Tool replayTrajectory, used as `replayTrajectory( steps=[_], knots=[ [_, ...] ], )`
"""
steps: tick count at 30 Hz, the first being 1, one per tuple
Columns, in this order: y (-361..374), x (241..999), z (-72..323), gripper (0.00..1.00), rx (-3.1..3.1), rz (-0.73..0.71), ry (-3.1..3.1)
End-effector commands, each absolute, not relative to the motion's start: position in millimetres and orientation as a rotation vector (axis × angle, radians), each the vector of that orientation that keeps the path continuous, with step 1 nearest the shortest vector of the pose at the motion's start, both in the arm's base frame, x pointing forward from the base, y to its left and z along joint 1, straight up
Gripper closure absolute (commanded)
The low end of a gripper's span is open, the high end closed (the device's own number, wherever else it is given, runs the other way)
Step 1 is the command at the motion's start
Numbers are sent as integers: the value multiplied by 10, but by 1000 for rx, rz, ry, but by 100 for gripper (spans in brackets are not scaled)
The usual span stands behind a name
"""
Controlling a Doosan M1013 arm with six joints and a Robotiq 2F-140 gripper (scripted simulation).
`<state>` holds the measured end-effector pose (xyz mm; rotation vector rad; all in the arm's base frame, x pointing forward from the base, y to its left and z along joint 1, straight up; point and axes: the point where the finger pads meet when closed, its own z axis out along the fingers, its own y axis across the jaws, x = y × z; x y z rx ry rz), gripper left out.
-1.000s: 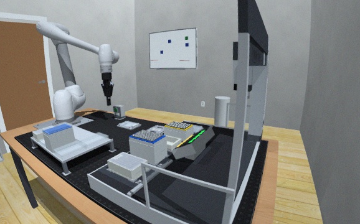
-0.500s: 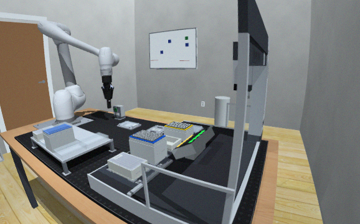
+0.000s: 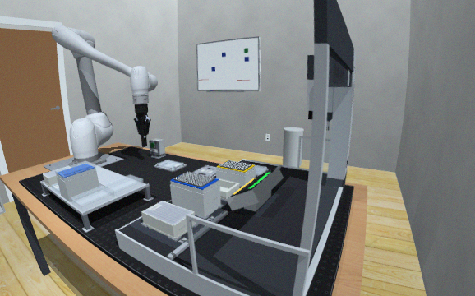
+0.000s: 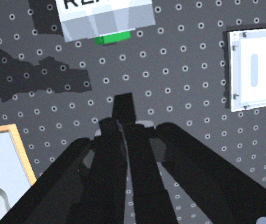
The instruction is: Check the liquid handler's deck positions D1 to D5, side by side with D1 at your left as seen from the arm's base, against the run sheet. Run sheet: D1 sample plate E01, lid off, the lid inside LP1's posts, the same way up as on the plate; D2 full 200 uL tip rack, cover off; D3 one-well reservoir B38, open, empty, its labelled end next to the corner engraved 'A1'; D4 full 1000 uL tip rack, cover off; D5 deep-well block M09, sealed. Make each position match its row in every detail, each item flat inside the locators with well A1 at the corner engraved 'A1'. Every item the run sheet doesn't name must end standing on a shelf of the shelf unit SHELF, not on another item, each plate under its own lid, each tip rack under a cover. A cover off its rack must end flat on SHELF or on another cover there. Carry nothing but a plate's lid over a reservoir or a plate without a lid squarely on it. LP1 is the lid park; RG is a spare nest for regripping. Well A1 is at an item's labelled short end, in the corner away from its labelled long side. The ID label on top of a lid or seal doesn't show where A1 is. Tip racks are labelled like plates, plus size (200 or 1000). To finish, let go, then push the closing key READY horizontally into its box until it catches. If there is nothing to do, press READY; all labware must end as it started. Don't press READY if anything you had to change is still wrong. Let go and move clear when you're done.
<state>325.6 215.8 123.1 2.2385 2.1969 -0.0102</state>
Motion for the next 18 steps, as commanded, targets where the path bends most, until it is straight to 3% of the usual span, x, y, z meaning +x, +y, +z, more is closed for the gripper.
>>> replayTrajectory(
  steps=[1, 18],
  knots=[
    [2161, 3260, 1183, 90, 2239, -9, 2197],
    [2159, 3260, 933, 90, 2239, -9, 2197]
  ],
)
